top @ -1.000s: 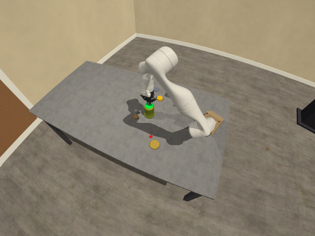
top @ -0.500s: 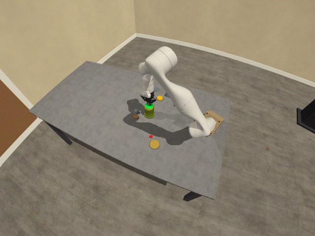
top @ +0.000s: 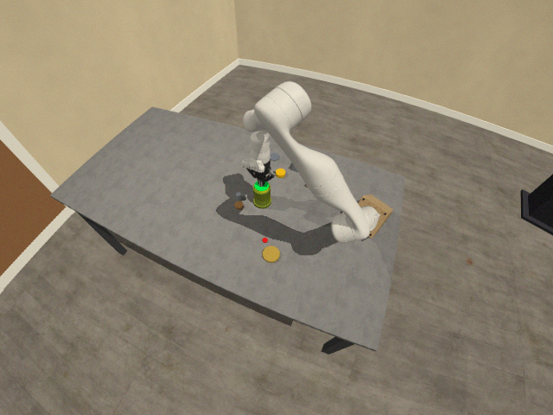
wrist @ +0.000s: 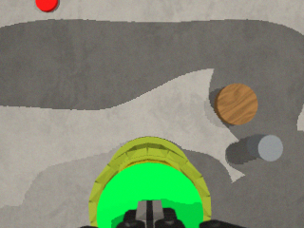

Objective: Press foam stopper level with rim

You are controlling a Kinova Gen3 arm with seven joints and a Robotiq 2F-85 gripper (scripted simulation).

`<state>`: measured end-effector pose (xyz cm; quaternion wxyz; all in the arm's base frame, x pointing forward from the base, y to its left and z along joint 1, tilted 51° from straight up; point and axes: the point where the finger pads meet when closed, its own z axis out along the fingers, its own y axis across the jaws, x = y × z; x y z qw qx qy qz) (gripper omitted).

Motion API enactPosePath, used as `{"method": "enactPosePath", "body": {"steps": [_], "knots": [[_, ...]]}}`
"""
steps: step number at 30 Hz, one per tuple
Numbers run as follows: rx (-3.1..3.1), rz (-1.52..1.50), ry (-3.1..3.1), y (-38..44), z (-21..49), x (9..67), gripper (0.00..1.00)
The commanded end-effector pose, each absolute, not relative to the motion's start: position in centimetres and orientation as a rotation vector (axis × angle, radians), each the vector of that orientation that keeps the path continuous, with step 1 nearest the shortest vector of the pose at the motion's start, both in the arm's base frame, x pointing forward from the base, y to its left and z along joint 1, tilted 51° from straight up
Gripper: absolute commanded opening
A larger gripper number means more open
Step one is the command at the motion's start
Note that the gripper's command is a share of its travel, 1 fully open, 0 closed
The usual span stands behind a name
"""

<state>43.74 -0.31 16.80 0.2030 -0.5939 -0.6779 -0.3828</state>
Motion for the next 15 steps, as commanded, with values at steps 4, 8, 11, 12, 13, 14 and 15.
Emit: {"method": "enactPosePath", "body": {"steps": [4, 8, 11, 12, 13, 14, 15], "knots": [[-1.659, -1.069, -1.892, -0.29, 16.75, 43.77, 0.0], [-1.659, -1.069, -1.892, -0.2, 16.68, 43.79, 0.0], [-1.659, -1.069, -1.892, -0.13, 16.62, 43.81, 0.0], [-1.659, -1.069, -1.892, -0.1, 16.6, 43.82, 0.0], [-1.659, -1.069, -1.892, -0.08, 16.57, 43.82, 0.0], [-1.659, -1.069, -1.892, -0.05, 16.55, 43.83, 0.0], [-1.659, -1.069, -1.892, -0.05, 16.55, 43.83, 0.0]]}}
